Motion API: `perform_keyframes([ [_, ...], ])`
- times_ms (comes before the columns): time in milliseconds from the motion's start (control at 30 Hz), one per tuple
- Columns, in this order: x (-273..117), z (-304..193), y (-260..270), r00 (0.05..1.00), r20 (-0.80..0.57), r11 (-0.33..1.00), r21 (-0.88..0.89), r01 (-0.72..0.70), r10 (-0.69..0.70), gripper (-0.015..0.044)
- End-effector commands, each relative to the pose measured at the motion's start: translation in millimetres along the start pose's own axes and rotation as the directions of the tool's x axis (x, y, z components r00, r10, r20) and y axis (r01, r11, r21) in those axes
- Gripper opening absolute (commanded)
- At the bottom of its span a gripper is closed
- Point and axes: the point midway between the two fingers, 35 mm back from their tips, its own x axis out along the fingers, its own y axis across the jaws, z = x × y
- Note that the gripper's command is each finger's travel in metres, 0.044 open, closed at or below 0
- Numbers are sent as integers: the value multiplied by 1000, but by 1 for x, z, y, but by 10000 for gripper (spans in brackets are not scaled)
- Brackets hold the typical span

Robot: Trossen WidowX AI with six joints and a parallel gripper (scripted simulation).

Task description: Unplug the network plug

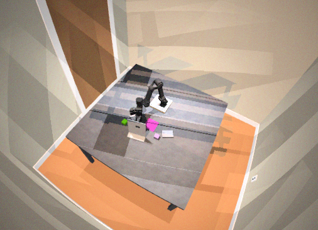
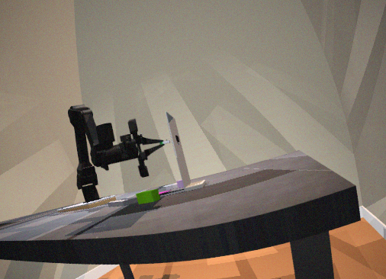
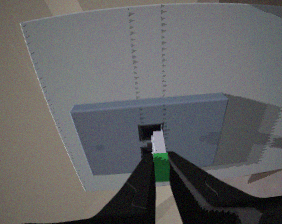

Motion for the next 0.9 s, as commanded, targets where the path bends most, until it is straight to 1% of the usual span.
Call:
perform_keyframes([
  [0,-4,-2,-1,1000,-3,1000,1,2,-2,0],
  [867,-25,-3,-2,1000,-3,1000,1,4,-4,0],
])
